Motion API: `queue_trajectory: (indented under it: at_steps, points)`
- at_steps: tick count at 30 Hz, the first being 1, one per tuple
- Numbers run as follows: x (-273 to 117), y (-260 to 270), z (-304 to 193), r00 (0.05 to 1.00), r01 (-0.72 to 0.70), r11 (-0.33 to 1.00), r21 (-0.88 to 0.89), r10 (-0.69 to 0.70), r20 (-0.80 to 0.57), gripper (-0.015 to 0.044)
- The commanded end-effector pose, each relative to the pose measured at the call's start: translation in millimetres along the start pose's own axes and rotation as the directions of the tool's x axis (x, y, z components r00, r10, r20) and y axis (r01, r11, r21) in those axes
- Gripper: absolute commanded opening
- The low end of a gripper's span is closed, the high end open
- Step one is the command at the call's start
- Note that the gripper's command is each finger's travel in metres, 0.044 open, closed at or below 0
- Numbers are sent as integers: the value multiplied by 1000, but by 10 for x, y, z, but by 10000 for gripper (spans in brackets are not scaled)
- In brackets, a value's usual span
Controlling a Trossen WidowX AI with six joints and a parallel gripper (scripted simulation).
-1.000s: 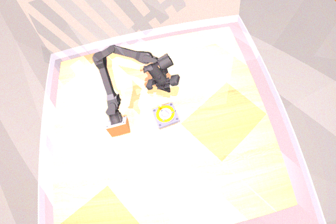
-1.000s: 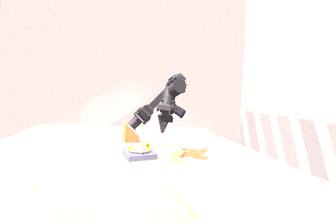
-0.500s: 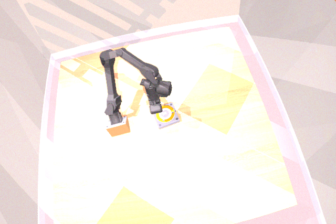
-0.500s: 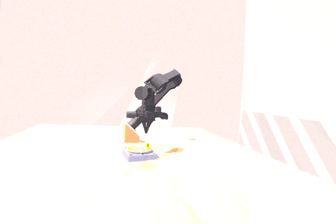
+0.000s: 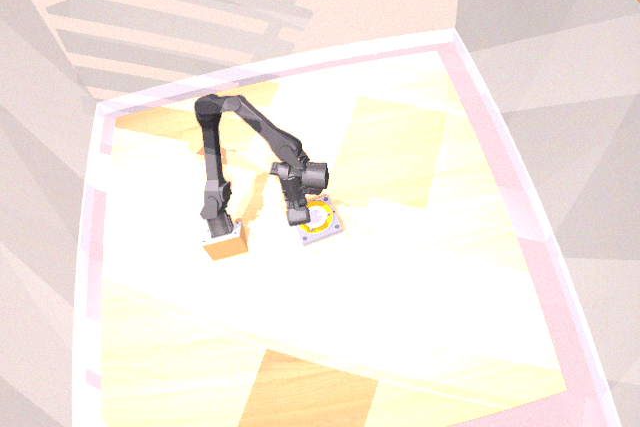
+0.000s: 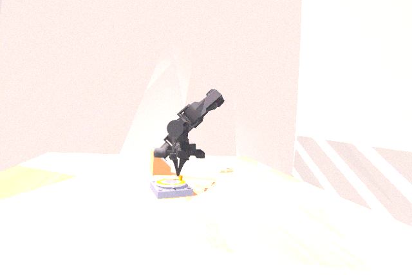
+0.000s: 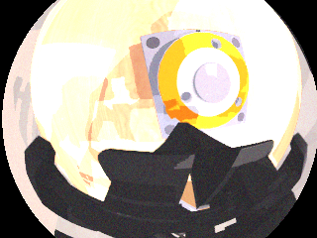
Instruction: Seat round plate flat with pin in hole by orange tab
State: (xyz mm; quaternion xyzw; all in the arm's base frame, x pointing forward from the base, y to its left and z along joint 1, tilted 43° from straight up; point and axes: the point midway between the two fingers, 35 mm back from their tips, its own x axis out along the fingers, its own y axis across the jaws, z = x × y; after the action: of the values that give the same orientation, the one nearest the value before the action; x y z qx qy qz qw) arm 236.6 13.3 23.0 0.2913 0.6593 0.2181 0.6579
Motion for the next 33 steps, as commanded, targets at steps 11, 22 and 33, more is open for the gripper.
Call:
queue_trajectory:
  at_steps: [11, 22, 33]
  points:
    - [36, 105, 115, 1000, -6, 1000, 5, 6, 3, 0]
    - [43, 142, 173, 1000, -6, 1000, 5, 6, 4, 0]
    - [43, 164, 205, 1000, -6, 1000, 4, 6, 4, 0]
